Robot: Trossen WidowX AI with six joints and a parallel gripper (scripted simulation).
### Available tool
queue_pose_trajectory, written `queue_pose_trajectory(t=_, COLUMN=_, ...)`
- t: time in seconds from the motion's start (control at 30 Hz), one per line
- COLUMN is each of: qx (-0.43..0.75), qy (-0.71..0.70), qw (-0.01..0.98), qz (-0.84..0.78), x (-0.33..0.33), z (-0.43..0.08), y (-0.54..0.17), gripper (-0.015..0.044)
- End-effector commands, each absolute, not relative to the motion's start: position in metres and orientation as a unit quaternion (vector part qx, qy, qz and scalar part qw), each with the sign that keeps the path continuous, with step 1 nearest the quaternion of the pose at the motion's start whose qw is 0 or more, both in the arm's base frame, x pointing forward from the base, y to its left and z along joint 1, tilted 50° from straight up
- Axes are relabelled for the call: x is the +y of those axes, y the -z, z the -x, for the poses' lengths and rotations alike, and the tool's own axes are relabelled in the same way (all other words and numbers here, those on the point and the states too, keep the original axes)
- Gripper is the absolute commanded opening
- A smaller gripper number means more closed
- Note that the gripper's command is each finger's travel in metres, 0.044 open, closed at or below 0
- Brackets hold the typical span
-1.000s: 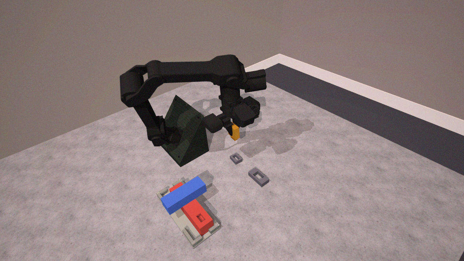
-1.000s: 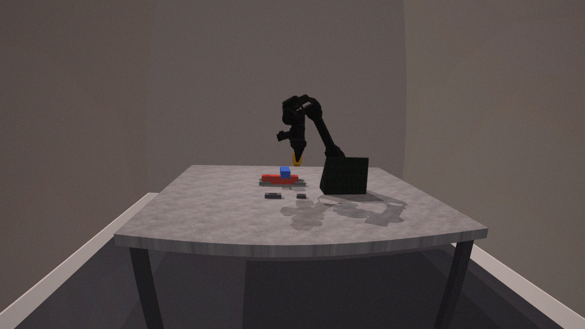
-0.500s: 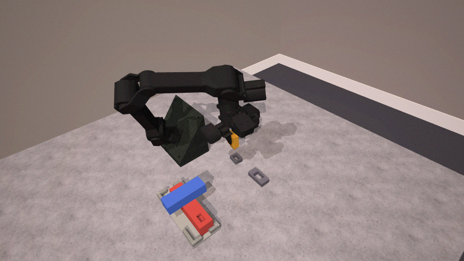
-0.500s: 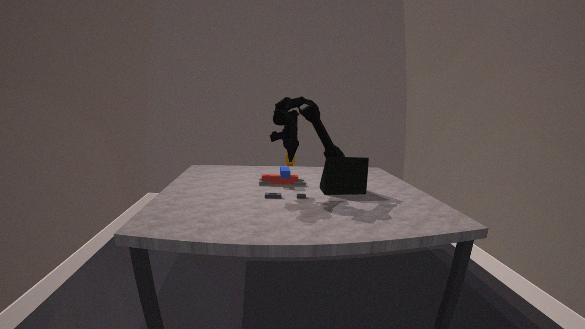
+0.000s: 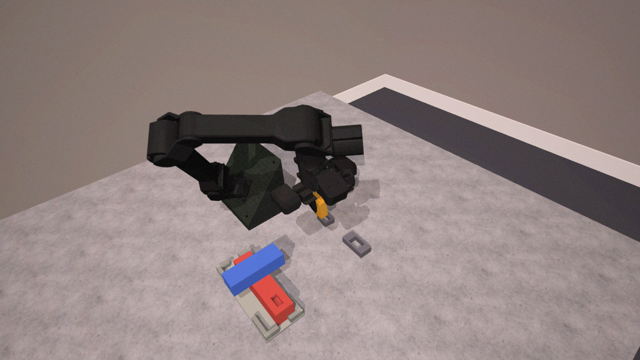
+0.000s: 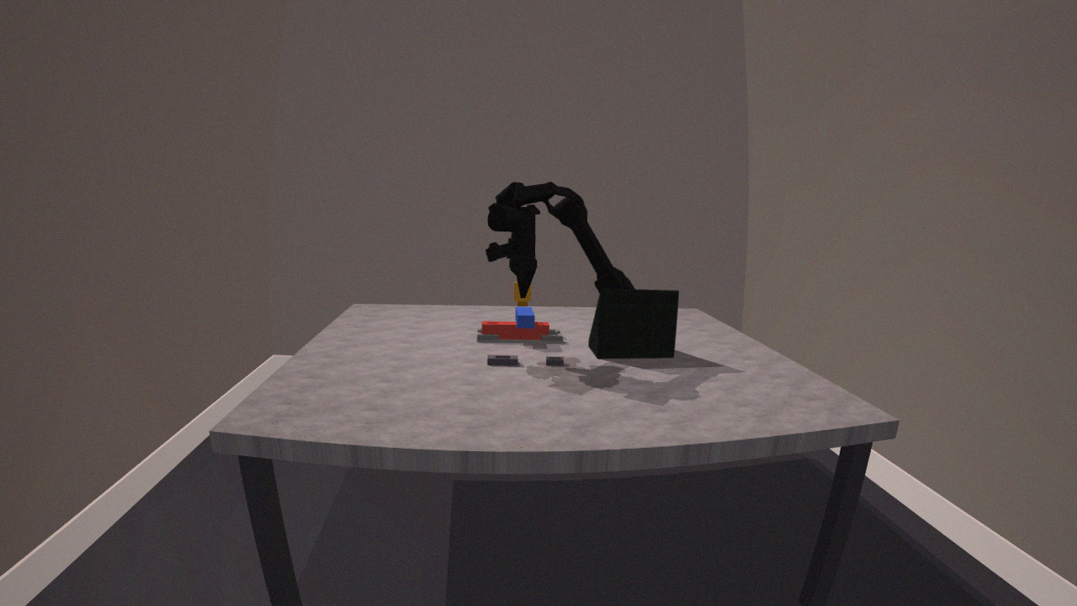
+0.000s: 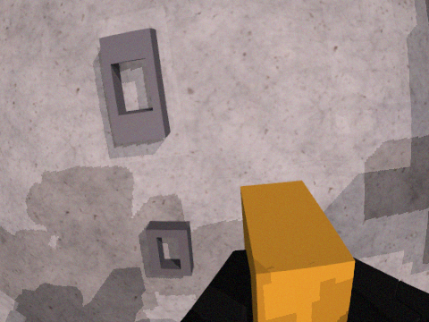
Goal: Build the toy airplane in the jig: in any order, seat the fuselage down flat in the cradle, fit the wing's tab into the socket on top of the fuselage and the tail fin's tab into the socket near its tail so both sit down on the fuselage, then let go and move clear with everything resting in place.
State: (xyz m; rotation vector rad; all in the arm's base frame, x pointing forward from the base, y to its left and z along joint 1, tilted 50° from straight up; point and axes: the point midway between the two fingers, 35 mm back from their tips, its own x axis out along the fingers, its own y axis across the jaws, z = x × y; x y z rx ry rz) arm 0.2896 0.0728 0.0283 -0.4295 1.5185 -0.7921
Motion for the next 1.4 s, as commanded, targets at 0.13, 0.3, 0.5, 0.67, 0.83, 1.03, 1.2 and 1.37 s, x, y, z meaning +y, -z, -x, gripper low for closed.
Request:
queue_pose_trajectory(t=0.13, qx=0.662, qy=0.347, qw=0.639, qz=0.181, x=0.058, z=-0.299, y=-0.039, gripper=0.0)
queue_pose_trajectory(t=0.3, qx=0.662, qy=0.351, qw=0.638, qz=0.178, x=0.047, z=-0.302, y=-0.045, gripper=0.0)
queue_pose_trajectory(t=0.5, qx=0.661, qy=0.351, qw=0.638, qz=0.178, x=0.036, z=-0.306, y=-0.052, gripper=0.0)
queue_pose_trajectory(t=0.67, qx=0.661, qy=0.349, qw=0.638, qz=0.184, x=0.025, z=-0.312, y=-0.06, gripper=0.0)
queue_pose_trajectory(t=0.83, qx=0.66, qy=0.348, qw=0.638, qz=0.189, x=0.013, z=-0.317, y=-0.068, gripper=0.0)
queue_pose_trajectory(t=1.03, qx=0.66, qy=0.347, qw=0.637, qz=0.196, x=-0.002, z=-0.322, y=-0.078, gripper=0.0)
queue_pose_trajectory(t=1.2, qx=0.659, qy=0.346, qw=0.636, qz=0.202, x=-0.014, z=-0.325, y=-0.086, gripper=0.0)
queue_pose_trajectory(t=1.37, qx=0.659, qy=0.347, qw=0.635, qz=0.208, x=-0.027, z=-0.328, y=-0.095, gripper=0.0)
